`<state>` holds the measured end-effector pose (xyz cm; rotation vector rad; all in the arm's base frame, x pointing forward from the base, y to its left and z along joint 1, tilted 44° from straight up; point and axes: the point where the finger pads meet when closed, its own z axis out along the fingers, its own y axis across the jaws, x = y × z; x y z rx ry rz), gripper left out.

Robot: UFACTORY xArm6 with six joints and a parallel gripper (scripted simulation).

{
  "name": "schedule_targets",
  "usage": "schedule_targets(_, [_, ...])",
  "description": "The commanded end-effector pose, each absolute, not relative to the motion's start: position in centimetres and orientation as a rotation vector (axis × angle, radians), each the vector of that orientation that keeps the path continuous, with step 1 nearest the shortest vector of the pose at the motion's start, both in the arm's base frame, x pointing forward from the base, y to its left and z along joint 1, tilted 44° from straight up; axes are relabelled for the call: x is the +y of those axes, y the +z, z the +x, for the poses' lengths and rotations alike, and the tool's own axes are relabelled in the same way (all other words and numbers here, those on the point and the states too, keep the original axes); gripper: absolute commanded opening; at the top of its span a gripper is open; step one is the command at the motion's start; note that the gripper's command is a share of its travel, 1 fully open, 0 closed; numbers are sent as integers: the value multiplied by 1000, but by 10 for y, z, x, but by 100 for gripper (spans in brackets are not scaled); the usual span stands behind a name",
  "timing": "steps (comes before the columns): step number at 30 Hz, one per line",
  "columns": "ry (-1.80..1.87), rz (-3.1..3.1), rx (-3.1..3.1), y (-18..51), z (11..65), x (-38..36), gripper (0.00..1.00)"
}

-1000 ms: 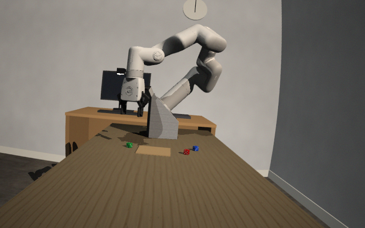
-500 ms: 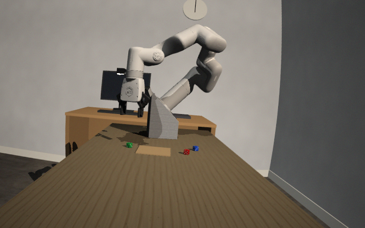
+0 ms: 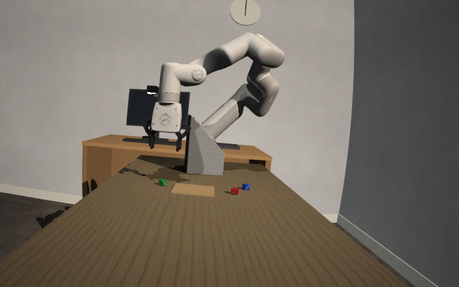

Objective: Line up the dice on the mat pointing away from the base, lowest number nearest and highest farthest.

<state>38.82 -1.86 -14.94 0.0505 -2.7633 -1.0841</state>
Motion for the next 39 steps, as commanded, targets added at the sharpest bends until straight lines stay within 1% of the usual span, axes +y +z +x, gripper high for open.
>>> schedule_targets(1, [-1114,179,-2799,-151,390,-18,100])
schedule_targets(3, [-1139,354,-2821,-154,389,-15,100])
schedule_targets(15, [-1188,845,-2832,-161,388,-8,100])
schedule_targets(18, [-1191,878,-2830,-162,388,-7,100])
schedule_targets(20, [-1200,1047,-2815,-164,387,-5,100])
schedule_targets(32, [-1206,1567,-2712,-172,385,2,100])
schedule_targets(39, [-1202,1692,-2674,-174,384,4,100])
